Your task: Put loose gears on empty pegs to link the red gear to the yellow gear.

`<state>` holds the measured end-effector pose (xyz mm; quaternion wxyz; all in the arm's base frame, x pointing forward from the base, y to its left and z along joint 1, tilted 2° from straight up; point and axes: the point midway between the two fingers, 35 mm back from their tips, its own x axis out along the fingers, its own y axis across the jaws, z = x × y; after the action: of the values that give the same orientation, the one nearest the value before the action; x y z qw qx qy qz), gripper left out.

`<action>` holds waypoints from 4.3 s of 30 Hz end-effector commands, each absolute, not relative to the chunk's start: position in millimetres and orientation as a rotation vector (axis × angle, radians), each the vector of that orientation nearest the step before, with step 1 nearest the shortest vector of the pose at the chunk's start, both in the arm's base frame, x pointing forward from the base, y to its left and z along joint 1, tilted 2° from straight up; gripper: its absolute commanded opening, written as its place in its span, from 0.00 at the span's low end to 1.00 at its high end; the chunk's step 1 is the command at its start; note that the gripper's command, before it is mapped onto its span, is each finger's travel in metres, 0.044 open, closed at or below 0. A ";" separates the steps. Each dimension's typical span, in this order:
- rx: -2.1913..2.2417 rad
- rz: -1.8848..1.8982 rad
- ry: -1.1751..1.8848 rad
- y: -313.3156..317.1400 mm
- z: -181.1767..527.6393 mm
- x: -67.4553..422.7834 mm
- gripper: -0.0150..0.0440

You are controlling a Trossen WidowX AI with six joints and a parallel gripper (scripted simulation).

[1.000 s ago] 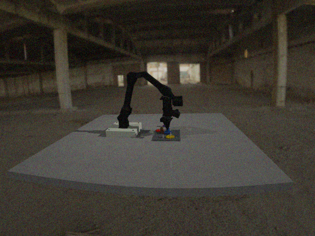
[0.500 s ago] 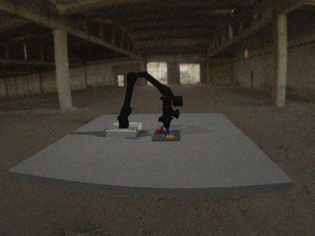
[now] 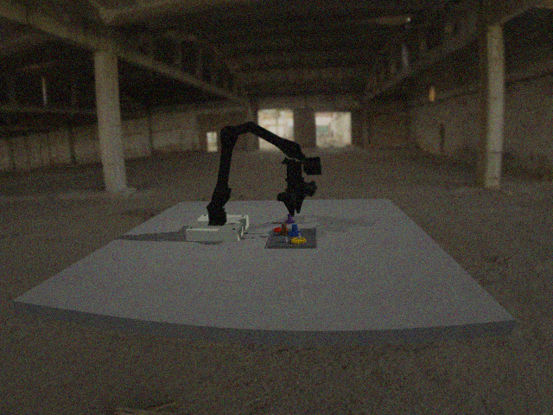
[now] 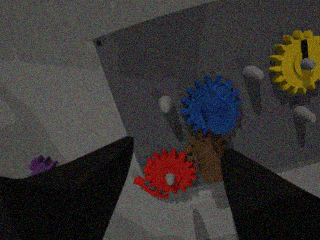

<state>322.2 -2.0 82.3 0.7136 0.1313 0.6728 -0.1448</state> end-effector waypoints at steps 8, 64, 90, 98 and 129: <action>0.463 -0.475 1.460 149.5 75.4 294.3 1.00; 0.492 -0.495 1.463 167.2 24.6 290.3 0.38; 0.493 -0.495 1.462 173.4 67.6 293.3 0.25; 0.493 -0.495 1.463 175.0 87.9 292.7 0.25; 0.493 -0.495 1.464 173.5 166.7 278.0 0.25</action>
<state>279.2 172.9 158.3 0.6883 0.2163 0.6554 -0.2233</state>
